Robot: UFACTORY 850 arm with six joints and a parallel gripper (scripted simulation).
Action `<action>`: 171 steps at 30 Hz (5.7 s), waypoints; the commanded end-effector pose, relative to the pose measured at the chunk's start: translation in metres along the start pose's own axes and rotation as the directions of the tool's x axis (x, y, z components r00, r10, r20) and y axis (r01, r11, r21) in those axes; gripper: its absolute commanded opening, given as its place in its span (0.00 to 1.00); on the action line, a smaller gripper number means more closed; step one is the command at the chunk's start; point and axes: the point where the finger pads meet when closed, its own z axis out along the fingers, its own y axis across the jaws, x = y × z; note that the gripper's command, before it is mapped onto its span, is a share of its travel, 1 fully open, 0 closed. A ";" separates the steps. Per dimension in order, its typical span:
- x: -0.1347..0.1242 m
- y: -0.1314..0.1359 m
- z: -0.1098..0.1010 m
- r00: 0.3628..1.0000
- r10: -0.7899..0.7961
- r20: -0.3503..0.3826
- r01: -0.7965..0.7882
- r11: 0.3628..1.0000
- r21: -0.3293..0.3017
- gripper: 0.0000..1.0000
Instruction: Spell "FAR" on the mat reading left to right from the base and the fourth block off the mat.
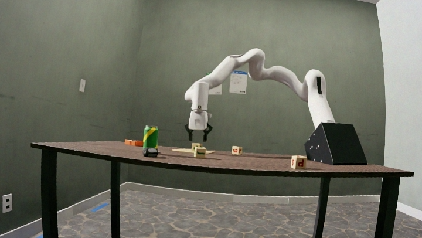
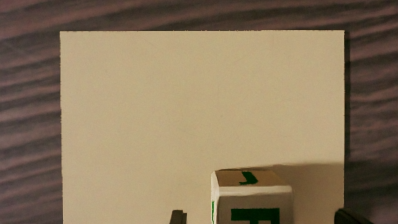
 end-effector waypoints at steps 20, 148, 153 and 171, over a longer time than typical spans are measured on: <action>0.000 -0.001 0.002 1.000 0.001 0.001 -0.001 1.000 0.002 0.87; 0.000 -0.001 -0.021 1.000 0.001 0.001 -0.001 1.000 0.002 0.44; 0.000 -0.001 -0.039 1.000 0.001 0.001 -0.001 1.000 0.002 0.44; 0.000 -0.001 -0.050 1.000 0.007 0.001 -0.007 1.000 0.002 0.44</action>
